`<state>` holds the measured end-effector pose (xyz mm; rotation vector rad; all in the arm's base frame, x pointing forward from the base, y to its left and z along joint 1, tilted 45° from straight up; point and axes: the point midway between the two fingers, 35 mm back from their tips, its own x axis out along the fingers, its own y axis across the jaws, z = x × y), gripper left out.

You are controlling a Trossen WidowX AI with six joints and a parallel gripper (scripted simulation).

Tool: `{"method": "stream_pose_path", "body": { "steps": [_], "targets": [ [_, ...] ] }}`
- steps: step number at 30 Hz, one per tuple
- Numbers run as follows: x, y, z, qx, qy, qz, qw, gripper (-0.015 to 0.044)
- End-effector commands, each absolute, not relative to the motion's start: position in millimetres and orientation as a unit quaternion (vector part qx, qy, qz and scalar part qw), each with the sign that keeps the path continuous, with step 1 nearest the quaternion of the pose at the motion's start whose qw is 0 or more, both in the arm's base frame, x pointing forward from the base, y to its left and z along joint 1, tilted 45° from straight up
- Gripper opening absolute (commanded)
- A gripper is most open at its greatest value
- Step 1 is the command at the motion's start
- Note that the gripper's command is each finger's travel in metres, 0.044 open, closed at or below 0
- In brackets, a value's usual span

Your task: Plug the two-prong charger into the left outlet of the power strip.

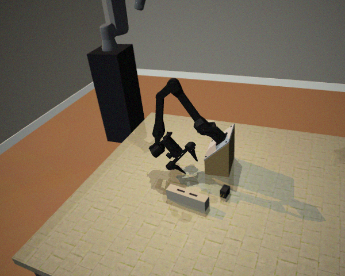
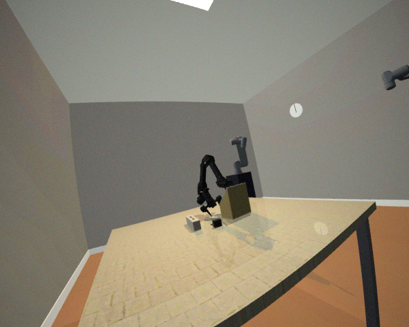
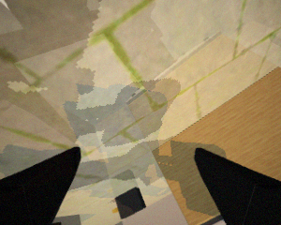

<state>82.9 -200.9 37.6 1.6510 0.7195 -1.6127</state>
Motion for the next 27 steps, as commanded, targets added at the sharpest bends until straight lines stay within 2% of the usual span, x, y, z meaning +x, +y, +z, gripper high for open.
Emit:
{"method": "stream_pose_path", "body": {
  "steps": [1, 27],
  "targets": [
    [90.9, -198.2, 33.8, 0.62, 0.307, -0.62, 0.37, 0.044],
    [140.5, -180.4, 26.3, 0.499, 0.437, -0.56, 0.496, 0.044]
  ]
}}
